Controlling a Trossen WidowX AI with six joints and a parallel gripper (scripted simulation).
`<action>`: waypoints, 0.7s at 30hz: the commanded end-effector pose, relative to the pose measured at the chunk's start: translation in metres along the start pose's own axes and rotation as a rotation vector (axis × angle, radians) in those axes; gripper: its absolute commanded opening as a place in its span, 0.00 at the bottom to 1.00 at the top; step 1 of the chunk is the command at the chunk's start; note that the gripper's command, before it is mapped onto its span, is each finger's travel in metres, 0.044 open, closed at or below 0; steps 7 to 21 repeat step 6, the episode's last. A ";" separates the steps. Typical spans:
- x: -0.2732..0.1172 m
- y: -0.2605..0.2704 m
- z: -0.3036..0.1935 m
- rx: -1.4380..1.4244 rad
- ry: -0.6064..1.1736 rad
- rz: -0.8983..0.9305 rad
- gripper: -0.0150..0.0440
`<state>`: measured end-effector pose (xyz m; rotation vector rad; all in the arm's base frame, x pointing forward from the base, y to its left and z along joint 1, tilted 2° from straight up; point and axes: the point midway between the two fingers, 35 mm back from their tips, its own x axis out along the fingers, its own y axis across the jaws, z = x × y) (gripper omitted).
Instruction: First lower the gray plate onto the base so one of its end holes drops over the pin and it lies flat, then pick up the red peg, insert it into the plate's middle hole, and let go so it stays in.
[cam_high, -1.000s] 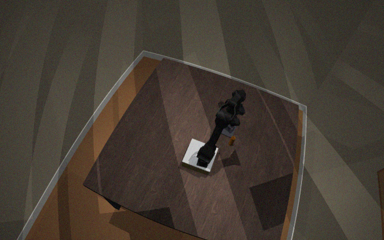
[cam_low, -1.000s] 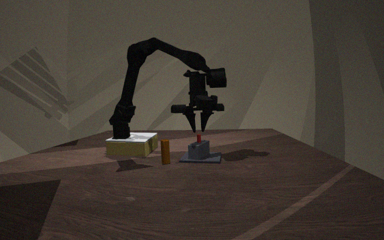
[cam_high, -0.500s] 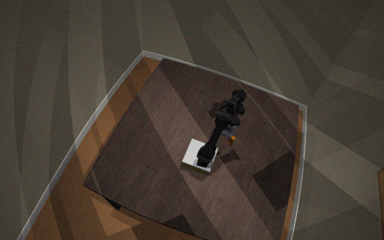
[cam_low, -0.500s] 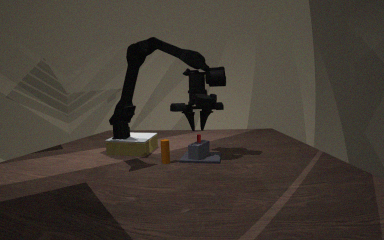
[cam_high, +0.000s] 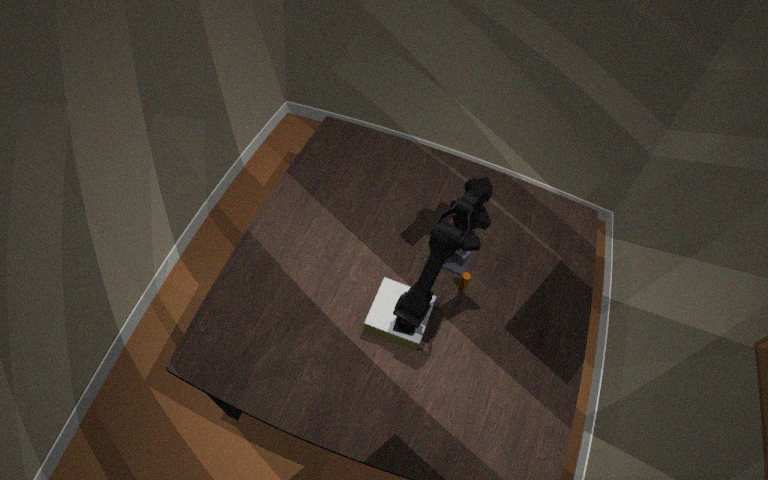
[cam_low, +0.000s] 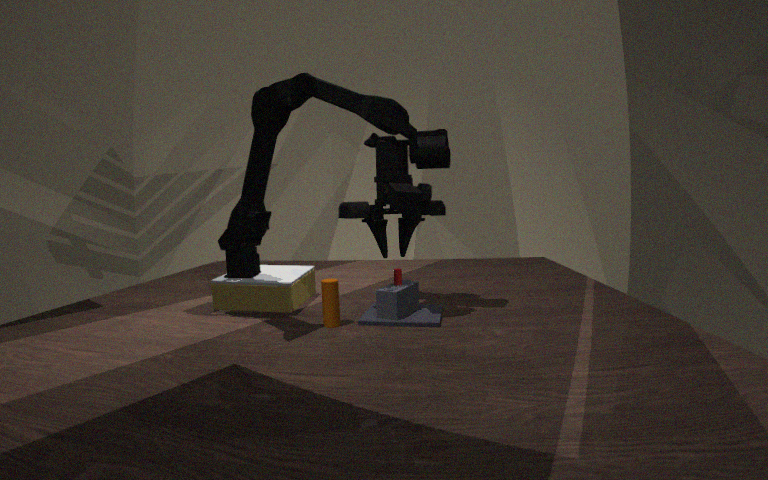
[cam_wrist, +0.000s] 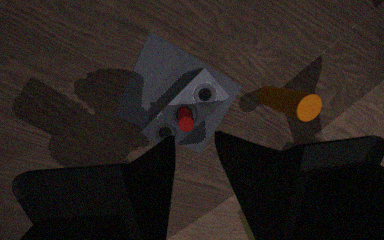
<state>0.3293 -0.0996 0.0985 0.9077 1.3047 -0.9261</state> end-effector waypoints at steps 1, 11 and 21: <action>-0.004 0.000 0.000 -0.005 -0.002 0.004 0.51; -0.006 -0.001 -0.001 -0.005 -0.001 0.003 0.51; -0.006 -0.001 -0.001 -0.005 -0.001 0.003 0.51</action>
